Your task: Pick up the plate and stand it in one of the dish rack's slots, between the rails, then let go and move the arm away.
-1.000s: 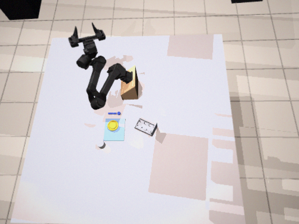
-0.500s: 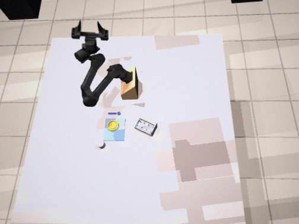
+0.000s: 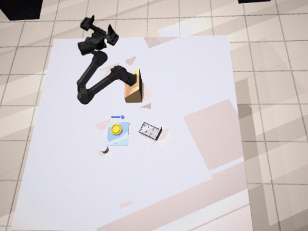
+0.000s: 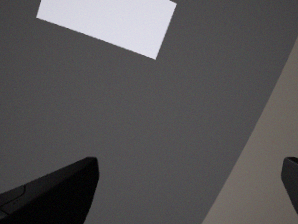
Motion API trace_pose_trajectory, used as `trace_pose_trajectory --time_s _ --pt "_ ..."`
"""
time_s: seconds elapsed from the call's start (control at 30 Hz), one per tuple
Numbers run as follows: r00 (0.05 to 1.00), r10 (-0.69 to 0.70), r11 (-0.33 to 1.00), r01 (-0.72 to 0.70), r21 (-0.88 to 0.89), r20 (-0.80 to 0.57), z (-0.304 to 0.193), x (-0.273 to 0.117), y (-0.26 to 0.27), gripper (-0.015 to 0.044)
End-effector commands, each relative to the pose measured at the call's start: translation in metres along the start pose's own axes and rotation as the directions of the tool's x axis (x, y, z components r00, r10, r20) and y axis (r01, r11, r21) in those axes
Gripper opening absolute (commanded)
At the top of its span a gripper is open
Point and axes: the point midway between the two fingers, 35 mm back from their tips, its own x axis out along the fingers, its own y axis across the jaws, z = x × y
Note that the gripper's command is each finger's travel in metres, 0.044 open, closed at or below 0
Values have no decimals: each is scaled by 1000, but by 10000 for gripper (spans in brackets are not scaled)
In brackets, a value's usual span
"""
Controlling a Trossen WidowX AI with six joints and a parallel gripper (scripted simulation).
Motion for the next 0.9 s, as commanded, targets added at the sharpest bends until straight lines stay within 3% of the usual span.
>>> trace_pose_trajectory --time_s 0.0,0.4,0.87 --pt "998 -54 993 56 -107 27 2 11 -12 400" --pt "950 -268 864 310 -397 159 21 42 -68 400" --pt "797 -495 557 597 -577 347 71 56 -143 400"
